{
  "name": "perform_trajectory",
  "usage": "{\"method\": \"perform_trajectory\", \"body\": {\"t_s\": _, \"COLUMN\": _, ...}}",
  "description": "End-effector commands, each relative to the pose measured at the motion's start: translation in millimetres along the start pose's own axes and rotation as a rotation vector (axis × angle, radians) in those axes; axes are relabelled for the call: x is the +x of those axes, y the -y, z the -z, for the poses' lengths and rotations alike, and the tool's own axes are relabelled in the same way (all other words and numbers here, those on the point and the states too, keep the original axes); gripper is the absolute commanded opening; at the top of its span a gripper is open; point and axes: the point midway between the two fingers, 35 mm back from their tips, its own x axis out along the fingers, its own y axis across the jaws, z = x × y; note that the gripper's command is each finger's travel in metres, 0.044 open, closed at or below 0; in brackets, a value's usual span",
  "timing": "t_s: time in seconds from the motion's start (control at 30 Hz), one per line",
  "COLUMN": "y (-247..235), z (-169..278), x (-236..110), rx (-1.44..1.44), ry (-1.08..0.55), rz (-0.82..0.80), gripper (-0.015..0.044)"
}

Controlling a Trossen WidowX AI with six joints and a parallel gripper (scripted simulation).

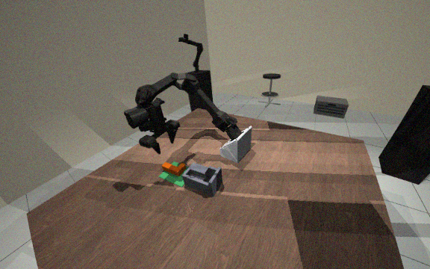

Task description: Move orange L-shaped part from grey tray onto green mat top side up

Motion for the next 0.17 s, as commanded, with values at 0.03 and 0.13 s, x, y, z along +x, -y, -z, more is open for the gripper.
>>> {"method": "perform_trajectory", "body": {"t_s": 0.03, "y": -0.1, "z": 0.5, "x": 0.3, "rx": -0.005, "ry": 0.0, "rz": -0.001, "gripper": 0.04}}
{"method": "perform_trajectory", "body": {"t_s": 0.13, "y": -0.1, "z": 0.5, "x": 0.3, "rx": -0.005, "ry": 0.0, "rz": -0.001, "gripper": 0.04}}
